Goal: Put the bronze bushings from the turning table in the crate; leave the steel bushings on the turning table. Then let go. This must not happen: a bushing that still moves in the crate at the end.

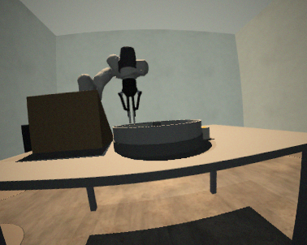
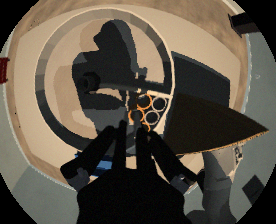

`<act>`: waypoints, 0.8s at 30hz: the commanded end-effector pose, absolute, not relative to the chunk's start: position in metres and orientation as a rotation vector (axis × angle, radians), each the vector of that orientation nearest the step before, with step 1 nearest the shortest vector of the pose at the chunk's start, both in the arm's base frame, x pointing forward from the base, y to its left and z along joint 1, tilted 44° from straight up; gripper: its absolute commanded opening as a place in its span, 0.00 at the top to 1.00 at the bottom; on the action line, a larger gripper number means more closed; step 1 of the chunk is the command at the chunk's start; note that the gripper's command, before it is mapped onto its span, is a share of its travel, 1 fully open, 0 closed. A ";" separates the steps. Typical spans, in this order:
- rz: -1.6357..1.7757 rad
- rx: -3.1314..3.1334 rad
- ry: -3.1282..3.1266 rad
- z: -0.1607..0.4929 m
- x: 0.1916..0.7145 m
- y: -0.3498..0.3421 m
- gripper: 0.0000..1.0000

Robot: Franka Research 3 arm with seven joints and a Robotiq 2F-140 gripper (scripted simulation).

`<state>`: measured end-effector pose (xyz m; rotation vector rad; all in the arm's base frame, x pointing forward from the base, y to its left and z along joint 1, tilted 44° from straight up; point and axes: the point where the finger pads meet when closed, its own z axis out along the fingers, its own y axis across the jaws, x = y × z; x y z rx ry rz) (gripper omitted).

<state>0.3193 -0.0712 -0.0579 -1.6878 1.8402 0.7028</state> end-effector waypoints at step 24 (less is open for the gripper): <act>0.700 -1.690 1.839 -0.066 0.320 -0.064 0.90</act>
